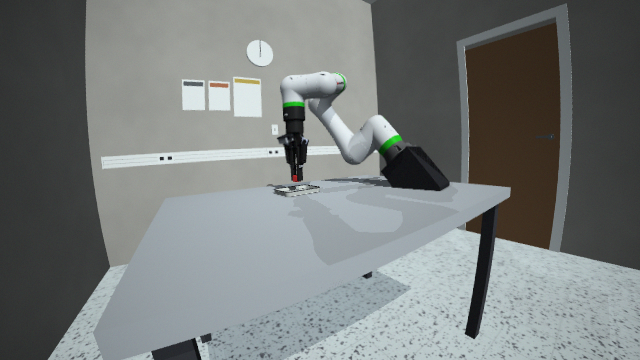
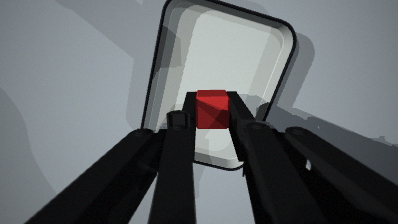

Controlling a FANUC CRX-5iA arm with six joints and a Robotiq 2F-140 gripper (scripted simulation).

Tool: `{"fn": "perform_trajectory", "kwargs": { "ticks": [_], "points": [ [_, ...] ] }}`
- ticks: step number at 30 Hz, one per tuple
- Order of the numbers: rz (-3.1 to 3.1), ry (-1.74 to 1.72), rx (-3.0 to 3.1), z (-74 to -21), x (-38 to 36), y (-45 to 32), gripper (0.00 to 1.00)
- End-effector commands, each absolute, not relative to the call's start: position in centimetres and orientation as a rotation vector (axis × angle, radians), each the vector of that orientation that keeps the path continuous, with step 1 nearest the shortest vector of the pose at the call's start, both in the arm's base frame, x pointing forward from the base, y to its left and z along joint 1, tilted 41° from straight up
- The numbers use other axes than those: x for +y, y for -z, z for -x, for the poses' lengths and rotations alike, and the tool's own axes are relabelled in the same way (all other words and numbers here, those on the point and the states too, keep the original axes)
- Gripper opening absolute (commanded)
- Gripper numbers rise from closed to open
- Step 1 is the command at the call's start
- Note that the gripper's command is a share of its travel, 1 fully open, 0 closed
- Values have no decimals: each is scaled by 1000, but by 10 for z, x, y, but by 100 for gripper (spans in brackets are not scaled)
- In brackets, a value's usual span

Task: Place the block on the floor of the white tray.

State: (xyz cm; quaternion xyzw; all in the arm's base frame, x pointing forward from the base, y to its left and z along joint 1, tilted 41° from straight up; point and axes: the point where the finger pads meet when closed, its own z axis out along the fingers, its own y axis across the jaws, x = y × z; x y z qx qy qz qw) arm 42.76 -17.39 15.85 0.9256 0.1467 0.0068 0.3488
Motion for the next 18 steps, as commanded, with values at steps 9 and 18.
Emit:
{"fn": "perform_trajectory", "kwargs": {
  "ticks": [9, 18],
  "points": [
    [-2399, -19, 381, -431, -186, -146, 10],
    [-2399, -19, 381, -433, -196, -134, 10]
  ]
}}
